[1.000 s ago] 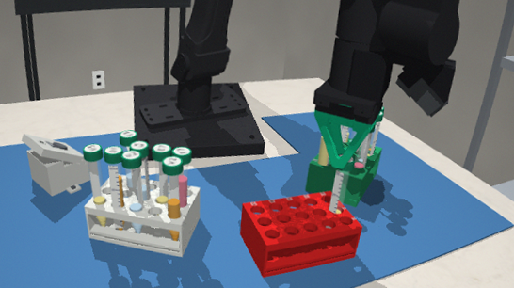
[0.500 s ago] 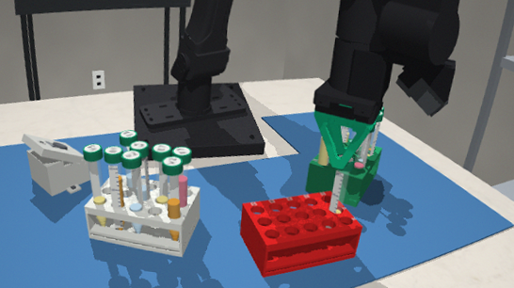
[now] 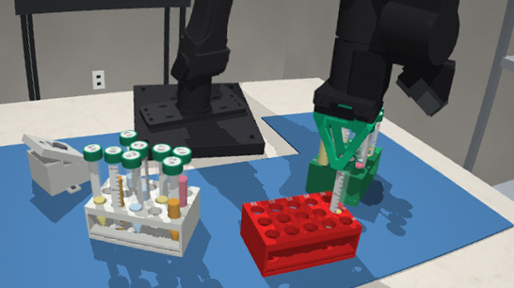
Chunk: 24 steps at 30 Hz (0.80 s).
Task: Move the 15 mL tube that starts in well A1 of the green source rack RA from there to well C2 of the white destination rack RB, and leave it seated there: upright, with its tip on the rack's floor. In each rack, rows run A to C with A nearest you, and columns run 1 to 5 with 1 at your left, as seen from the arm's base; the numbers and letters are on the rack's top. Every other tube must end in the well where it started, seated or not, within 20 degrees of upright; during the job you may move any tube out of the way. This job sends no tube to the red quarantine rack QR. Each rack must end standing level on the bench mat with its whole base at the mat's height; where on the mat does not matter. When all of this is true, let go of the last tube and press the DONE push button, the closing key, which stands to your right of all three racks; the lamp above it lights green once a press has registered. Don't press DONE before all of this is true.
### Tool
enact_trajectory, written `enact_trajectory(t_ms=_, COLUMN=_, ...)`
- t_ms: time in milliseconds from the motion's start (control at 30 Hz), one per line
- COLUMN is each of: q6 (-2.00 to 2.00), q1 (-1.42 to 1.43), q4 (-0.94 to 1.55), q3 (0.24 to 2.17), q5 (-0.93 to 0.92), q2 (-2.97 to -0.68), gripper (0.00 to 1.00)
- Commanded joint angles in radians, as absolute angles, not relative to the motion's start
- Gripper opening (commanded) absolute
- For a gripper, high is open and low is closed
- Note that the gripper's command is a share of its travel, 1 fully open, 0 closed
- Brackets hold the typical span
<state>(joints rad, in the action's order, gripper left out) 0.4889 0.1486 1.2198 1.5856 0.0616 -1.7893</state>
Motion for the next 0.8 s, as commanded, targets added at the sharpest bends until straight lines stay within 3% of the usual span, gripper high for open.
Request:
enact_trajectory(t_ms=0, q6=0.489, q1=0.149, q4=1.216, q3=1.59, q5=0.061, q2=-1.782, gripper=0.3)
enact_trajectory(t_ms=767, q6=0.481, q1=0.157, q4=1.389, q3=1.742, q5=0.063, q2=-1.762, gripper=0.3)
